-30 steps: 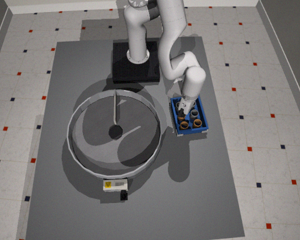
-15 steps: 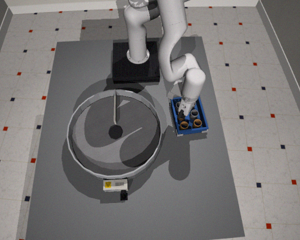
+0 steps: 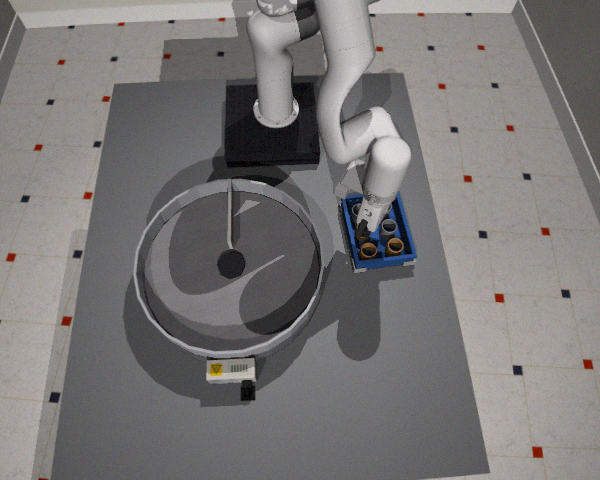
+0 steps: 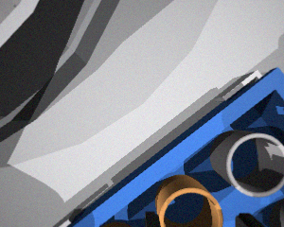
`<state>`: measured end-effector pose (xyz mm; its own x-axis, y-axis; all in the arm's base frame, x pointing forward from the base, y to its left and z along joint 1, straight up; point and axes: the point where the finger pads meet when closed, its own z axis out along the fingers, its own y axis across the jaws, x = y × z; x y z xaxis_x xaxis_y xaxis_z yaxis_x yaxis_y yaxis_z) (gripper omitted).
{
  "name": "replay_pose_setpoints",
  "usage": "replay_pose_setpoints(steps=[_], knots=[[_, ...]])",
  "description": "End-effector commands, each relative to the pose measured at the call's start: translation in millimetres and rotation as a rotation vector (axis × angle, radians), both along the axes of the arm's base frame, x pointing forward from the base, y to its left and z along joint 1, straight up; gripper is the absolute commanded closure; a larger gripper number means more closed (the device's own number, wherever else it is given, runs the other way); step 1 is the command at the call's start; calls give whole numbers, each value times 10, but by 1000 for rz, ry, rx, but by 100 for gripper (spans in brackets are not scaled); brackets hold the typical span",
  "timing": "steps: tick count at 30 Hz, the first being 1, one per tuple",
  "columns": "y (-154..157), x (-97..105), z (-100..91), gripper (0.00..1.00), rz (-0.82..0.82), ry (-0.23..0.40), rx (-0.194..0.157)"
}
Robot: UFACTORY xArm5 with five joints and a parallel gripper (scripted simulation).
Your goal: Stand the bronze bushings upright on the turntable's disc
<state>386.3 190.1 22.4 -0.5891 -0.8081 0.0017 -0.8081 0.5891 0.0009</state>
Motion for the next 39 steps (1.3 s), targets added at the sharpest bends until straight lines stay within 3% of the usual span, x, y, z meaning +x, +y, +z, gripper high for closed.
replay_pose_setpoints(steps=[1, 28, 39], knots=[[7, 14, 14, 52, 0, -4, 2], [8, 16, -65, 52, 0, -4, 2], [7, 16, -189, 52, 0, -4, 2]])
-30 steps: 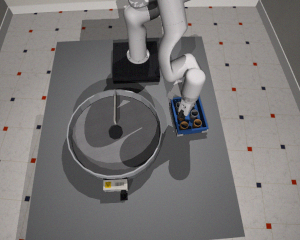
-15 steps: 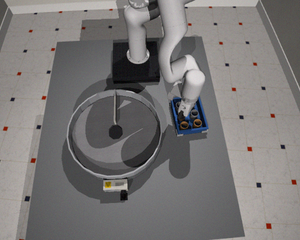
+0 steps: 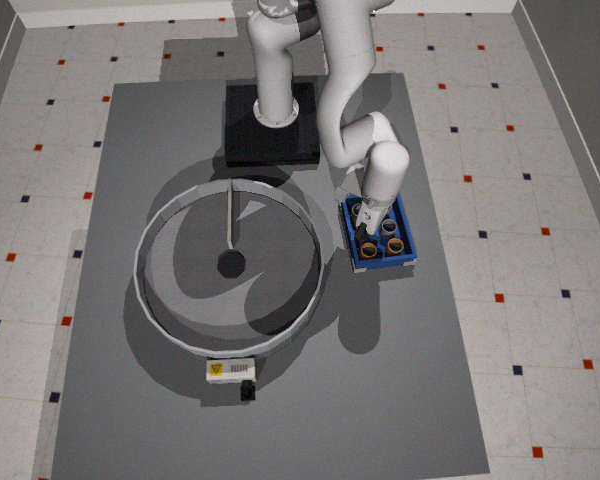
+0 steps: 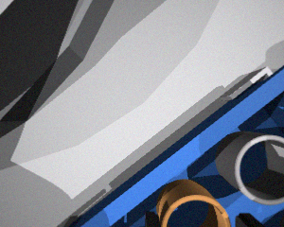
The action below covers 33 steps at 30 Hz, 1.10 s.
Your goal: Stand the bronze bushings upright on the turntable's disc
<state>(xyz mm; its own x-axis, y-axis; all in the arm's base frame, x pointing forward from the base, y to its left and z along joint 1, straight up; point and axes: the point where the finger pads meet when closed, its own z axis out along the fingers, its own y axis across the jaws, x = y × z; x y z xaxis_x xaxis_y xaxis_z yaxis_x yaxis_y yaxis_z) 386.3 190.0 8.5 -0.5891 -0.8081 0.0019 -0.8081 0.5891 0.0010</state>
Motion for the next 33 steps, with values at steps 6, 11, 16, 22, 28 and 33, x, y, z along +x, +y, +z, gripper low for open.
replay_pose_setpoints(steps=[6, 11, 16, 22, 28, 33], knots=[[8, 17, -137, 52, 0, -4, 2], [8, 17, -159, 52, 0, -4, 2], [8, 17, -159, 52, 0, -4, 2], [8, 17, -159, 52, 0, -4, 2], [8, 17, -159, 100, 0, -4, 2], [8, 17, -159, 100, 0, -4, 2]])
